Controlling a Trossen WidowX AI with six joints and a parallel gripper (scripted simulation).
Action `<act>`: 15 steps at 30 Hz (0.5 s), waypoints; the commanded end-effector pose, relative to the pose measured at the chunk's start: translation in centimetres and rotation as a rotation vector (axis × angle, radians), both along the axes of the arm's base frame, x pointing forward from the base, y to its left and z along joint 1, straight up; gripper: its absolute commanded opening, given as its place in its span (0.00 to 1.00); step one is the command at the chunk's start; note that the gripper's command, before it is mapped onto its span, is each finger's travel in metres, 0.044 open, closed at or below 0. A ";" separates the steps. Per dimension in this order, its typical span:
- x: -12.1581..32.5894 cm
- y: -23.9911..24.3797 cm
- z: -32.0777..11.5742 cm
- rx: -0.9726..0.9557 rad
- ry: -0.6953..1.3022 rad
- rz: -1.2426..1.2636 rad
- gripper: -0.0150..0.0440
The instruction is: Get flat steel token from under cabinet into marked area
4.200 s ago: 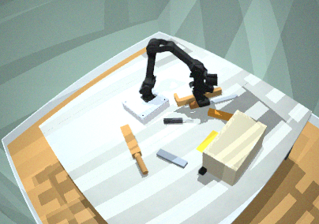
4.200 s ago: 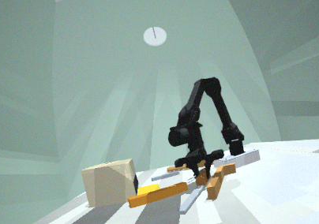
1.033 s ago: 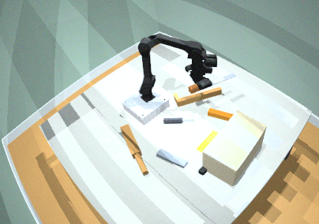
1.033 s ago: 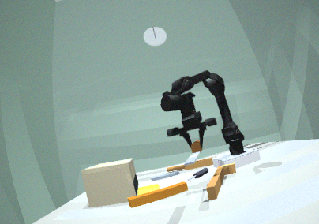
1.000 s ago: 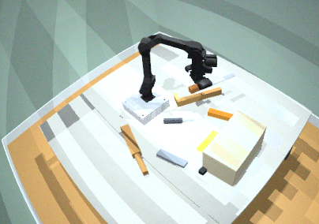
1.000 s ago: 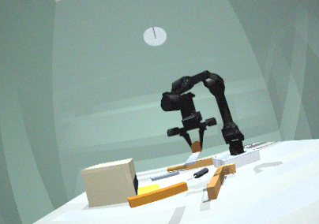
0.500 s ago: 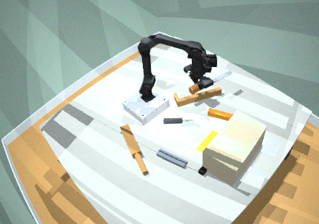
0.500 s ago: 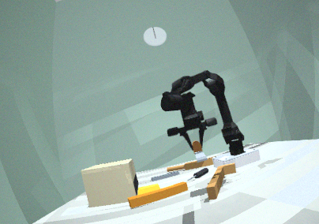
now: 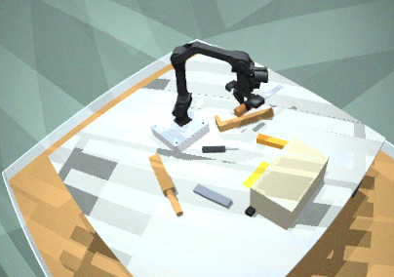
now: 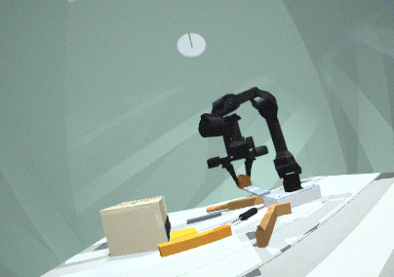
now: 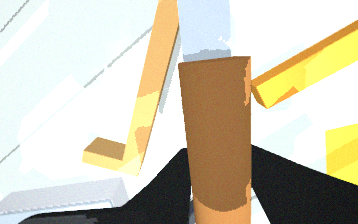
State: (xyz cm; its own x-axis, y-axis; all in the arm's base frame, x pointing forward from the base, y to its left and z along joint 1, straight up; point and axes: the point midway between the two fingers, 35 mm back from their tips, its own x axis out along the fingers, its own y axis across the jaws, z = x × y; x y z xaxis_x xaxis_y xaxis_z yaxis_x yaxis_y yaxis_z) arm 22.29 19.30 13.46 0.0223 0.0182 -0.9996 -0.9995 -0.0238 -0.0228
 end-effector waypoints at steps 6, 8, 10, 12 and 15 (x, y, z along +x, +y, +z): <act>0.0 -0.2 0.1 0.002 -0.002 0.039 0.25; 0.1 -0.5 0.1 0.001 -0.002 0.044 0.25; 0.1 -0.8 0.0 0.001 -0.002 0.050 0.25; 0.2 -1.1 0.0 0.001 -0.003 0.054 0.25; 0.3 -1.6 0.0 0.000 -0.003 0.060 0.25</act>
